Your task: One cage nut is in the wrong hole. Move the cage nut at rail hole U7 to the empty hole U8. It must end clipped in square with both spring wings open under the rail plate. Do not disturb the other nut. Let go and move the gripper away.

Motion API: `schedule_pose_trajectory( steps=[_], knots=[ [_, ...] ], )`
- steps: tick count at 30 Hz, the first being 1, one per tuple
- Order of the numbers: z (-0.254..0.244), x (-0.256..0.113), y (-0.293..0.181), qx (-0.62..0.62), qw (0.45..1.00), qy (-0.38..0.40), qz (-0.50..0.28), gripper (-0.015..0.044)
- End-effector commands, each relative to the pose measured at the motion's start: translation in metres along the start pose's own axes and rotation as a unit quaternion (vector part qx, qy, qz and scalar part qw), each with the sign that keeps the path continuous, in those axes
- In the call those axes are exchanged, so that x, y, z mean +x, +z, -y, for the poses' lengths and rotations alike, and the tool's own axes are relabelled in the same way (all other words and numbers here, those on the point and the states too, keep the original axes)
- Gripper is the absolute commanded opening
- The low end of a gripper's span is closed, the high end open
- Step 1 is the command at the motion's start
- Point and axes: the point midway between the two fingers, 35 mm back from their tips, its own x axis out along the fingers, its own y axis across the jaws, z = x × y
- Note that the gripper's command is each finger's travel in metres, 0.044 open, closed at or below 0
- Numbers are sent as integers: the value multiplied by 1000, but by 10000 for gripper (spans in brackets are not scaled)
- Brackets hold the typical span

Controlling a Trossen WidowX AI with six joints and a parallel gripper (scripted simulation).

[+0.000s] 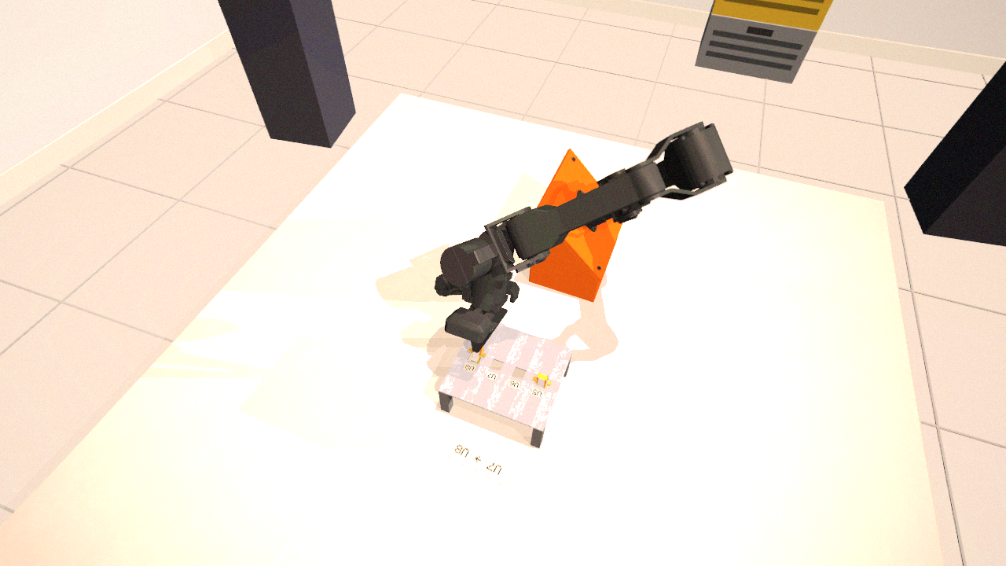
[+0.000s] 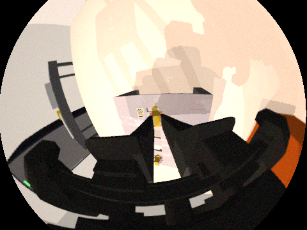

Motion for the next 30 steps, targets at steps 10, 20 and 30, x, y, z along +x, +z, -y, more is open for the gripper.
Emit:
schedule_pose_trajectory(
  steps=[10,20,30],
  knots=[
    [-1,0,2,-2,1000,-2,1,26],
    [-1,0,2,-2,1000,-2,1,26],
    [-2,0,2,-2,1000,-2,1,26]
  ],
)
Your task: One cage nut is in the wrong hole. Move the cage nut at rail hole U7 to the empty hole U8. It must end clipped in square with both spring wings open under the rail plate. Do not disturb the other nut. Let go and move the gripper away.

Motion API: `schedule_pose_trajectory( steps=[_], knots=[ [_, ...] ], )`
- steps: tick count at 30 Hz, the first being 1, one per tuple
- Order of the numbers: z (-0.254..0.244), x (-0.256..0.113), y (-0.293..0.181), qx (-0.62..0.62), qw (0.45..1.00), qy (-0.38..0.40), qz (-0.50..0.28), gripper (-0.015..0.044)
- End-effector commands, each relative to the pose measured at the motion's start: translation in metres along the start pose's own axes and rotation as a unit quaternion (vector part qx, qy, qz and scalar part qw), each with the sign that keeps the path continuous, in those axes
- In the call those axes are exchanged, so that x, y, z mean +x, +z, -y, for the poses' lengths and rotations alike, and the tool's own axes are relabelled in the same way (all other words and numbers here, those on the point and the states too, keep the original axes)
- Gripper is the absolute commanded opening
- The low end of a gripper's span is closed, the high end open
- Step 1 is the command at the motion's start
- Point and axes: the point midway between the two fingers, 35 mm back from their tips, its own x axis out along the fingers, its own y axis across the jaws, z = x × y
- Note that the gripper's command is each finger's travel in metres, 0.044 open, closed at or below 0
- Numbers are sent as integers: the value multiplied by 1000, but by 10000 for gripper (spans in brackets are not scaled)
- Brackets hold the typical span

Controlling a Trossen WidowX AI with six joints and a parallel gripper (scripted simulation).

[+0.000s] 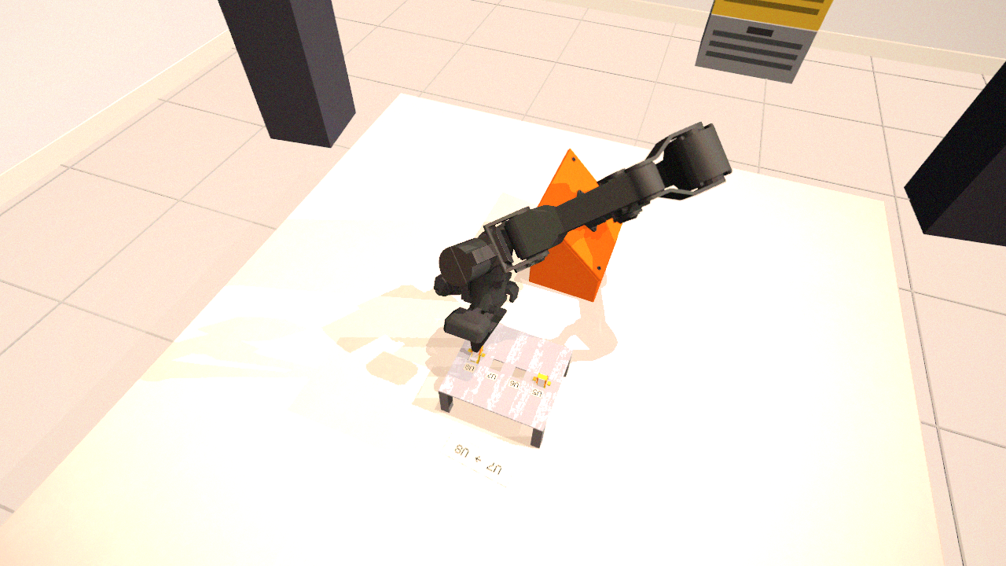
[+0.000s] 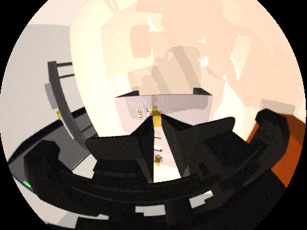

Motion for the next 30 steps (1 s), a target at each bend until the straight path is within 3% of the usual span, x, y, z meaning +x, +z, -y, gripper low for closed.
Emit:
schedule_pose_trajectory(
  steps=[1,30],
  knots=[
    [-1,0,1,-3,1000,-1,1,26],
    [-4,0,1,-2,1000,-17,1,26]
  ],
)
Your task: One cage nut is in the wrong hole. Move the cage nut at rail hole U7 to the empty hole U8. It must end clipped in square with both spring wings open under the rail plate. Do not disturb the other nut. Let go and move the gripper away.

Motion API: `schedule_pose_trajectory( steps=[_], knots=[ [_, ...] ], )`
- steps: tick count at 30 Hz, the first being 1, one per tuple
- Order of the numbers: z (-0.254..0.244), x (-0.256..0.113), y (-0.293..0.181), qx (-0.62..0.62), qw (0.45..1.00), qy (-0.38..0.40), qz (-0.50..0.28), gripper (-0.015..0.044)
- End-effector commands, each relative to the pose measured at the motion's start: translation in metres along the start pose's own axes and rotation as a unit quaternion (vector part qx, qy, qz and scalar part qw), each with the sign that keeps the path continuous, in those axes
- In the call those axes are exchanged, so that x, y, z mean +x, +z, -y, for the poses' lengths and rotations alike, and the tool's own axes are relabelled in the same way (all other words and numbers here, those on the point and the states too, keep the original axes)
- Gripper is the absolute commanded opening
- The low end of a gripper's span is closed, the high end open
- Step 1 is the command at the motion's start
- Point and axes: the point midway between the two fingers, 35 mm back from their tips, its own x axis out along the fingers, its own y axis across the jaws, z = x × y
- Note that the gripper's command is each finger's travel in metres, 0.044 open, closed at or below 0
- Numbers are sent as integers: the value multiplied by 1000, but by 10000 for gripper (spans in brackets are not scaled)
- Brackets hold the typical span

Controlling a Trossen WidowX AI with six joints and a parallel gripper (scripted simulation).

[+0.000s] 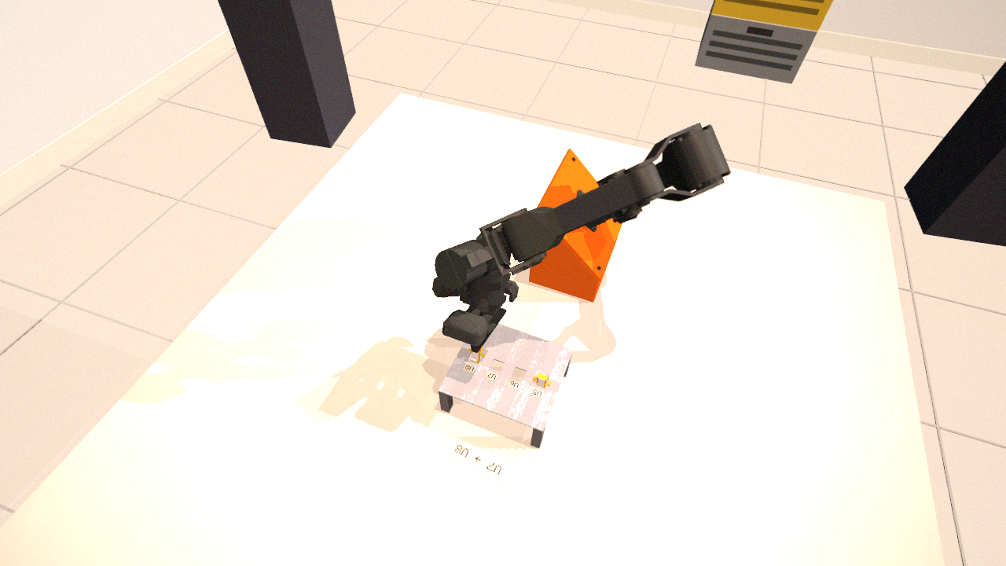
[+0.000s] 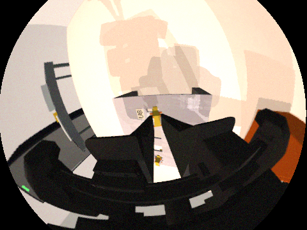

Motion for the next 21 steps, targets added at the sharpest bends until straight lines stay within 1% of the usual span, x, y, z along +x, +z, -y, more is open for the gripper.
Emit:
schedule_pose_trajectory(
  steps=[1,21],
  knots=[
    [-2,0,0,-4,1000,0,1,26],
    [-4,0,0,-4,1000,-15,2,26]
  ],
)
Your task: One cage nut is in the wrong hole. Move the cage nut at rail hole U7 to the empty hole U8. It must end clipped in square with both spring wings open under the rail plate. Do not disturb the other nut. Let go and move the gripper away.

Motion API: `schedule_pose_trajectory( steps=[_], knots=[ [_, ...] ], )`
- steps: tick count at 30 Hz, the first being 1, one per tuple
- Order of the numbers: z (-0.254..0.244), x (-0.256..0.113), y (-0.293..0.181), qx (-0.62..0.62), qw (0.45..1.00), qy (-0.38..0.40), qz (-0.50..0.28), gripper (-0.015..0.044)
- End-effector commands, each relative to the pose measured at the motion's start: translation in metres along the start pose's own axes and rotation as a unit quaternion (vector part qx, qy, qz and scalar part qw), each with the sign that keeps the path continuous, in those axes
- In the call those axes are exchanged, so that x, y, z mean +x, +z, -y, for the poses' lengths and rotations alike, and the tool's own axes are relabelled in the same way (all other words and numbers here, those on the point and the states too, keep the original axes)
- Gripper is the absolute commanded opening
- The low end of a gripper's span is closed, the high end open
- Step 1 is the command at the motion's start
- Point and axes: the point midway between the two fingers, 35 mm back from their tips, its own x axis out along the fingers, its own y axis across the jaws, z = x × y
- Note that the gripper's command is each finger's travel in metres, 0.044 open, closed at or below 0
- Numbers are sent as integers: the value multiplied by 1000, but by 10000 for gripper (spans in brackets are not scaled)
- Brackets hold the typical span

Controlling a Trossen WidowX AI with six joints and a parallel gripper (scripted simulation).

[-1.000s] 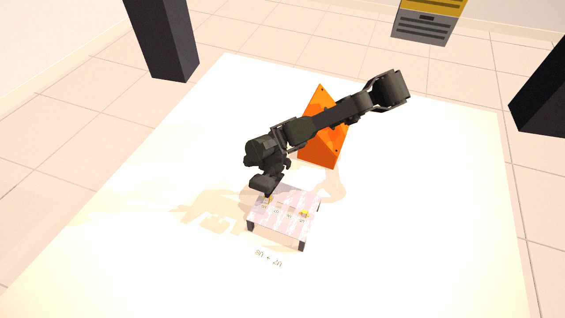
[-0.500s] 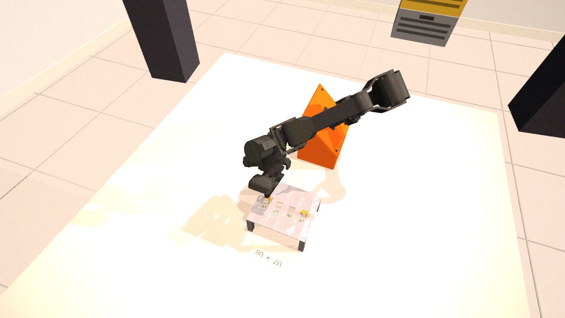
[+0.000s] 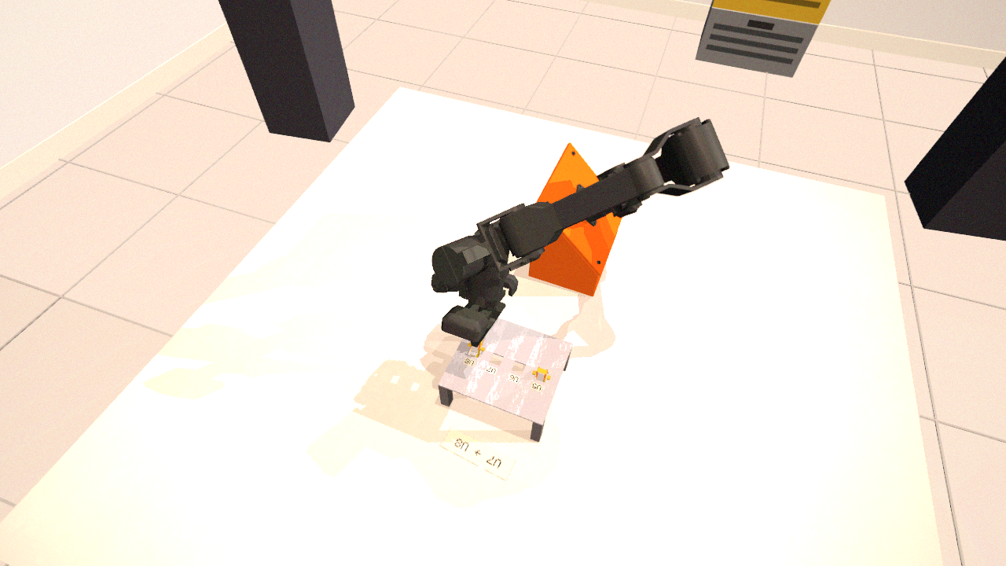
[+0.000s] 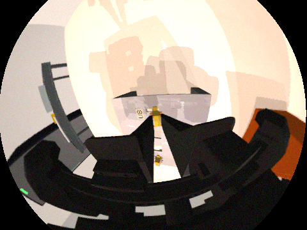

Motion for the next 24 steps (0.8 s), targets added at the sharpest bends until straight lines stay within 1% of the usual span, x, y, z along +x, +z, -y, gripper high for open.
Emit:
schedule_pose_trajectory(
  steps=[1,24],
  knots=[
    [-3,-1,0,-5,1000,-3,2,26],
    [-4,0,1,-4,1000,-18,2,26]
  ],
)
